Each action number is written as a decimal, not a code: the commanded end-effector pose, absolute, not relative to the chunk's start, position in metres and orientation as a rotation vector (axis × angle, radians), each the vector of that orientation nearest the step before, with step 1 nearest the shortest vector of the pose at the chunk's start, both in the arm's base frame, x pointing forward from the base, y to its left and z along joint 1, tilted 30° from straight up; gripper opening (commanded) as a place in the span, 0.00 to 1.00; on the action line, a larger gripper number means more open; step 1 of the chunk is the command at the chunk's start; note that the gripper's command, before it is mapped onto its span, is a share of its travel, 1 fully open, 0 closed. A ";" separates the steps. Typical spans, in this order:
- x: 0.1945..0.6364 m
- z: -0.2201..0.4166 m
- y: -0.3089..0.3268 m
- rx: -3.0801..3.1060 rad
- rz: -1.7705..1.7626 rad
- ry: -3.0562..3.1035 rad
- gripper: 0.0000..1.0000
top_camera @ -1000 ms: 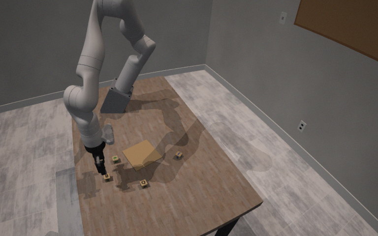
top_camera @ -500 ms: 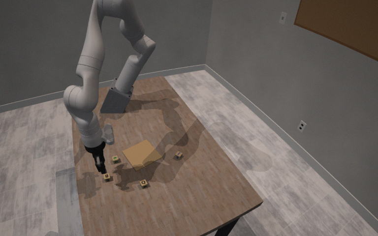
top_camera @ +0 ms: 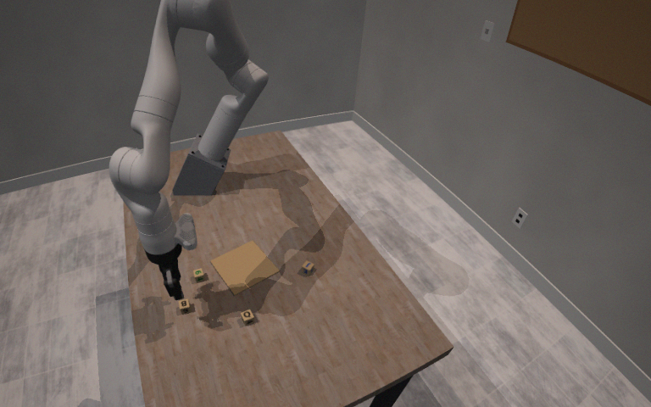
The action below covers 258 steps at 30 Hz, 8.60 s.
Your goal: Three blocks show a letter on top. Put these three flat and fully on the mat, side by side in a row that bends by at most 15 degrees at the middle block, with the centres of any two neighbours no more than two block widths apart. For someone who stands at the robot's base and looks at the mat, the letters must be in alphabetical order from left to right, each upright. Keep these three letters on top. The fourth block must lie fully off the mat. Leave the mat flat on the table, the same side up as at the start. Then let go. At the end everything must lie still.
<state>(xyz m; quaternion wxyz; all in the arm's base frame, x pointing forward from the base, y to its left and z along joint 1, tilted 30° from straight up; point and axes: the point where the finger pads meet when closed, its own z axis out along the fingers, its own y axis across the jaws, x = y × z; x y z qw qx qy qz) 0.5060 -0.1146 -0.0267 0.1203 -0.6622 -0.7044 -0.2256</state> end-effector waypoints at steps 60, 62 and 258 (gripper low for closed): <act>0.513 -0.071 -0.091 -1.935 -0.660 -2.059 0.62; 0.513 -0.071 -0.091 -1.935 -0.660 -2.059 0.62; 0.518 -0.100 -0.076 -1.935 -0.660 -2.059 0.21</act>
